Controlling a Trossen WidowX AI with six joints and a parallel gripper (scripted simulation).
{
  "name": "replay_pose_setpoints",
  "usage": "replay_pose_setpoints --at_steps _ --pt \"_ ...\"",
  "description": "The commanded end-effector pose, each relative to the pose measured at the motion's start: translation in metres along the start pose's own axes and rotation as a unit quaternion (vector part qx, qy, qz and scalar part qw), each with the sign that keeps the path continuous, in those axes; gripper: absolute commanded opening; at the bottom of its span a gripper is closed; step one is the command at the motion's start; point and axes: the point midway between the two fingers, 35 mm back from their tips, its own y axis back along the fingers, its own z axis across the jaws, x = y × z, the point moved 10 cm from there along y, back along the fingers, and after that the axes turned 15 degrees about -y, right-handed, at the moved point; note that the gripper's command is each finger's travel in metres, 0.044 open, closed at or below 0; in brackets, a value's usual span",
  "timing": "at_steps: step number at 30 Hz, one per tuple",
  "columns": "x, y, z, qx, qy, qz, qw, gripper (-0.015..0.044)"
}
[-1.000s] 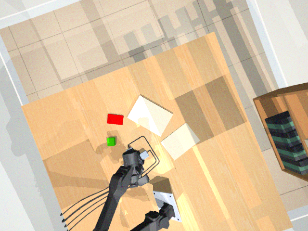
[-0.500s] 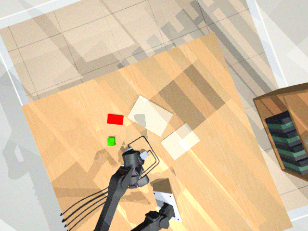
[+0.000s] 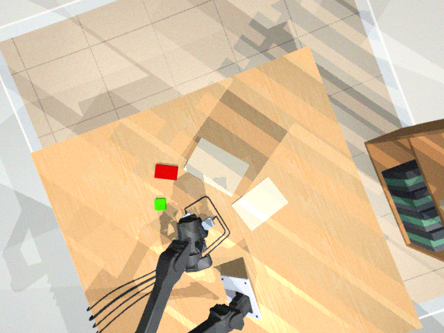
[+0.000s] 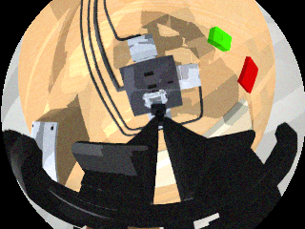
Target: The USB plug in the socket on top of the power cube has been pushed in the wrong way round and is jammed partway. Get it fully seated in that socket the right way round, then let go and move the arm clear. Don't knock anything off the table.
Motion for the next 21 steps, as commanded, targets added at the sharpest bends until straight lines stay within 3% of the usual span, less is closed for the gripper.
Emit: replay_pose_setpoints --at_steps 1,21 --pt "0.0002 -0.0005 0.0000 0.000 -0.051 0.000 0.999 0.0000" --pt "0.0002 -0.0005 0.0000 0.000 -0.307 0.000 0.952 0.0000"
